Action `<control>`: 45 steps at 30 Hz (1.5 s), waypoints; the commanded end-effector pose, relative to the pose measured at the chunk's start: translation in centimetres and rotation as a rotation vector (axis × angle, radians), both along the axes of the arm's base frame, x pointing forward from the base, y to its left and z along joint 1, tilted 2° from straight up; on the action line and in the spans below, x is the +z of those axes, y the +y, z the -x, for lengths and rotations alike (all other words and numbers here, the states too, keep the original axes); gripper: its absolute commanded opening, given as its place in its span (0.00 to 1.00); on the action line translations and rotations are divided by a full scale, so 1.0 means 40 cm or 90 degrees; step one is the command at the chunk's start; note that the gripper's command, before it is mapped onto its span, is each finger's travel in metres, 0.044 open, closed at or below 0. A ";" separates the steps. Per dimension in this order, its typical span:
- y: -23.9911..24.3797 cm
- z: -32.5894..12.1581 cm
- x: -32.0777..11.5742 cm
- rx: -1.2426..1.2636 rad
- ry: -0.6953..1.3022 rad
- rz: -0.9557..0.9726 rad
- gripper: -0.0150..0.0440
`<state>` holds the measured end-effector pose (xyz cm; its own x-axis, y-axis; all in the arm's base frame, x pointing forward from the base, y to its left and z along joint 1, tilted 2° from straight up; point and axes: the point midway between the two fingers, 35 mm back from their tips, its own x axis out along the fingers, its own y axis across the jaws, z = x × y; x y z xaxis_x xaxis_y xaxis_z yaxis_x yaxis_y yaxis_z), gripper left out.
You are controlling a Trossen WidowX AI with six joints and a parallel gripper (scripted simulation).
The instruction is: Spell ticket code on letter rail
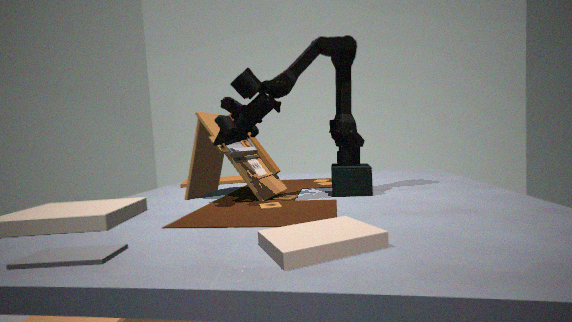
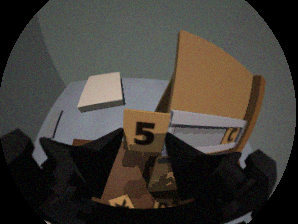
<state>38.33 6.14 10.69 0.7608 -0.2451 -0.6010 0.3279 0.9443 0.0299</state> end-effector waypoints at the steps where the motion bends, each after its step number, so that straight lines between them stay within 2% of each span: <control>1: -0.005 0.003 -0.003 0.003 0.003 0.002 0.25; 45: -0.057 0.020 -0.006 0.003 0.003 0.003 0.25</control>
<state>37.61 3.98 10.56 0.7601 -0.2463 -0.6012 0.3278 0.9444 0.0275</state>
